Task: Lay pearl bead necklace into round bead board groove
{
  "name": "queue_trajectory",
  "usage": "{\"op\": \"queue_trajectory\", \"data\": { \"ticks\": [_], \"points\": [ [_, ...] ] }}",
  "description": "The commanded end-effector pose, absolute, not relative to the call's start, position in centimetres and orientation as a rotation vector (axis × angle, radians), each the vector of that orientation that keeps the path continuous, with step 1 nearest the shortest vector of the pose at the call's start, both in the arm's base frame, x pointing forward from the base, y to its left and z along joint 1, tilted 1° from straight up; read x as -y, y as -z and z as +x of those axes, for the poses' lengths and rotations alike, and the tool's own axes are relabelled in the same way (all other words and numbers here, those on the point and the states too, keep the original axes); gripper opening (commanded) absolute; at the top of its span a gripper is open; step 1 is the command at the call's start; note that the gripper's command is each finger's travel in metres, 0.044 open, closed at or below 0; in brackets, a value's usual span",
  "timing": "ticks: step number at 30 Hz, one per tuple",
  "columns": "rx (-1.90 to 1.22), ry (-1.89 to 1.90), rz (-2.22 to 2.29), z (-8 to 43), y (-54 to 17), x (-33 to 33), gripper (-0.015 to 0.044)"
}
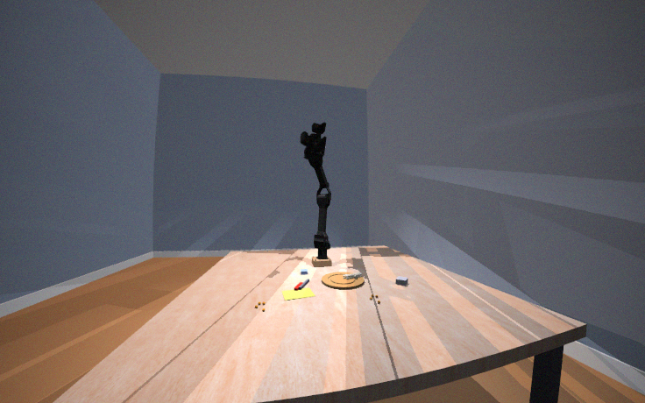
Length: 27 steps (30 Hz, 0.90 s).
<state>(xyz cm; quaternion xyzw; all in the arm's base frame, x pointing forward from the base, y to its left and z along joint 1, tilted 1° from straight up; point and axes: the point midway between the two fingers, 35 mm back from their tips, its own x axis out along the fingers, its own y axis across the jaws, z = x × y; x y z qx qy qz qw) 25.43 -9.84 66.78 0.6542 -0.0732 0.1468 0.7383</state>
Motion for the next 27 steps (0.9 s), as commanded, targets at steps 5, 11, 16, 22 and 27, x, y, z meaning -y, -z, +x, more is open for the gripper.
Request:
{"op": "queue_trajectory", "data": {
  "ticks": [5,11,16,22,27],
  "points": [
    [0.137,-0.293,1.493,27.1,-65.3,10.8,0.0269],
    [0.089,-0.235,1.584,29.8,-62.5,12.1,0.025],
    [0.043,-0.179,1.653,32.1,-59.9,12.8,0.025],
    [-0.016,-0.105,1.729,34.6,-56.6,13.3,0.025],
    [-0.062,-0.043,1.785,36.4,-53.9,13.5,0.025]
  ]
}}
